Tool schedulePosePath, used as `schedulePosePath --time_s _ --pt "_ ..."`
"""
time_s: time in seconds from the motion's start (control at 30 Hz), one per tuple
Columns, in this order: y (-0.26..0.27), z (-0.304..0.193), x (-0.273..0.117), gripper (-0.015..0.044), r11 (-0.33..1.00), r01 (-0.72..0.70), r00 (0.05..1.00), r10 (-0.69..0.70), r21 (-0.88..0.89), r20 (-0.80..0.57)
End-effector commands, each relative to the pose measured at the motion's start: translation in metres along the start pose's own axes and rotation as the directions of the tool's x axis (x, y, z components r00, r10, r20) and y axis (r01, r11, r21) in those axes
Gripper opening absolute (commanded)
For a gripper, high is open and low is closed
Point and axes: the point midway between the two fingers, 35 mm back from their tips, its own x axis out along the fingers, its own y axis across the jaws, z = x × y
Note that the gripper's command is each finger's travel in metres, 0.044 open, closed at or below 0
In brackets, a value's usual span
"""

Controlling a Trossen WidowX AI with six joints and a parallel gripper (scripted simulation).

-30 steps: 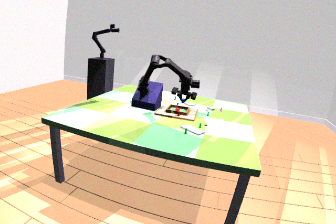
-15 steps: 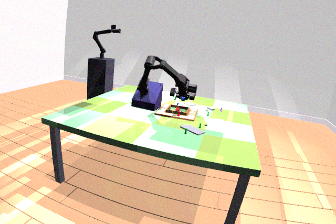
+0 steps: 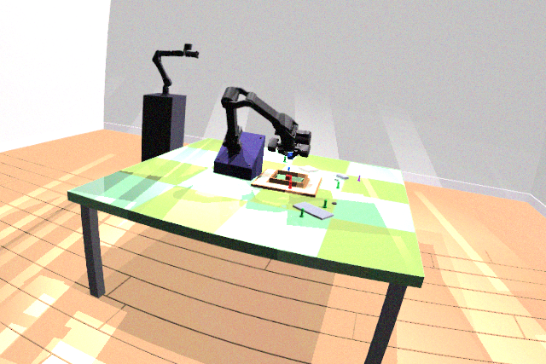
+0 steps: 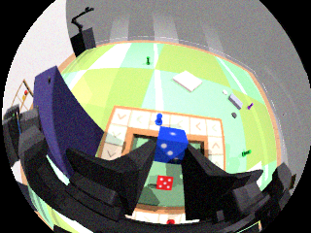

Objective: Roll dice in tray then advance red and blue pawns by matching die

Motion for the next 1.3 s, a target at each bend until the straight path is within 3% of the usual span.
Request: schedulePosePath --time_s 0.0,0.47,0.77,1.03,1.1,1.27 --pt "0.024 0.000 0.001 0.0000 1.000 -0.002 1.000 0.002 -0.003 0.005" --pt "0.021 -0.001 0.001 0.0000 1.000 -0.006 1.000 0.006 0.000 0.000" --pt "0.021 0.001 0.000 0.0236 1.000 -0.006 1.000 0.006 0.000 0.000" --pt "0.021 0.030 -0.025 0.0440 1.000 -0.002 1.000 0.002 -0.003 0.007" --pt "0.023 0.028 -0.019 0.0440 1.000 -0.027 0.998 0.027 0.010 -0.050" --pt "0.029 0.017 0.011 0.0440 0.995 -0.079 0.867 0.100 0.063 -0.488"
